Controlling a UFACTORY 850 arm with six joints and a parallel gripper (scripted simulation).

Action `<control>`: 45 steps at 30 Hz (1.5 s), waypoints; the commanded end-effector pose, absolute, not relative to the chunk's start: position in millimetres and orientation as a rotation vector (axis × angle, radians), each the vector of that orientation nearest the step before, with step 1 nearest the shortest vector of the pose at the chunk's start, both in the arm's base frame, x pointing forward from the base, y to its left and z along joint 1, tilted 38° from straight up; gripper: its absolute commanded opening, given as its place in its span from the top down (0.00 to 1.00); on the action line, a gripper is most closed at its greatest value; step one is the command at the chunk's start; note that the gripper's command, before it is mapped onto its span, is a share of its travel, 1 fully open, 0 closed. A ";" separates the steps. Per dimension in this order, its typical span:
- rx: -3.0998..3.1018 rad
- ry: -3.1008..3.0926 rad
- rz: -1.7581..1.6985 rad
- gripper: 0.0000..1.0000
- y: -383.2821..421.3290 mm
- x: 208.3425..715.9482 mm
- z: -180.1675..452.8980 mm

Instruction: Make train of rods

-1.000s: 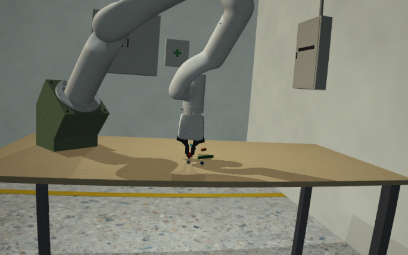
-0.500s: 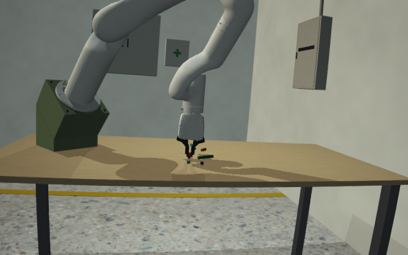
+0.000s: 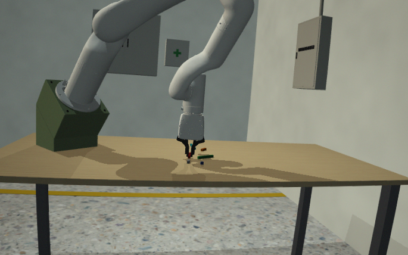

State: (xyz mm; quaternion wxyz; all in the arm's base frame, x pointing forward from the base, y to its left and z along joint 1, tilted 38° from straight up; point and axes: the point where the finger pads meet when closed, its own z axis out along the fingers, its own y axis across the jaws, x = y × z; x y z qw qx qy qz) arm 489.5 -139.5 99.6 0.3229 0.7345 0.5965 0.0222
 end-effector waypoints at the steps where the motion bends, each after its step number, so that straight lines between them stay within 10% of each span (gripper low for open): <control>1: 1.927 1.565 0.059 0.96 -139.4 489.7 99.9; 45: 1.927 1.565 0.059 0.96 -144.8 494.8 90.3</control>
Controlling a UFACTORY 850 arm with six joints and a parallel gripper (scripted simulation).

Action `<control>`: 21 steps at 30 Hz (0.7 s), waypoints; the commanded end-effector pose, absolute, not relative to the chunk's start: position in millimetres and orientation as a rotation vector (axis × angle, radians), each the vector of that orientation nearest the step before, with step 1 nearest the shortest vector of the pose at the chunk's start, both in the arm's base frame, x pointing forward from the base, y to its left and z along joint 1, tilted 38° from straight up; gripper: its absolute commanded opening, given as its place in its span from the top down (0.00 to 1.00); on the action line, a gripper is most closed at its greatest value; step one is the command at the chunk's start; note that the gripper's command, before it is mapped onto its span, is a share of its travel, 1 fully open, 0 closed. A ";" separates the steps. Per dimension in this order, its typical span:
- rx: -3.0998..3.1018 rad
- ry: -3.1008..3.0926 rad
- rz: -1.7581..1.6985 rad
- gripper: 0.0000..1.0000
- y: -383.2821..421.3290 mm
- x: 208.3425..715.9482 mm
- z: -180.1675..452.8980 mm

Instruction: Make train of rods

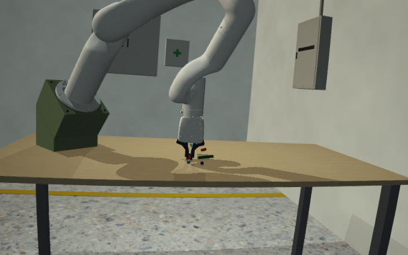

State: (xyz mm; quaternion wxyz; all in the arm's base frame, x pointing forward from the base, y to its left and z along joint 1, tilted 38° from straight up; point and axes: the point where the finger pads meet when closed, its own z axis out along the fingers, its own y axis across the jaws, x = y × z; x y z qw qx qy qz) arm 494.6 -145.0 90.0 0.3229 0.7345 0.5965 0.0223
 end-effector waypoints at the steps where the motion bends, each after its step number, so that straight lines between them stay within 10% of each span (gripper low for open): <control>1: 1.927 1.565 0.059 0.96 -144.8 494.8 90.3; 21: 1.927 1.565 0.059 0.92 -144.8 494.8 90.3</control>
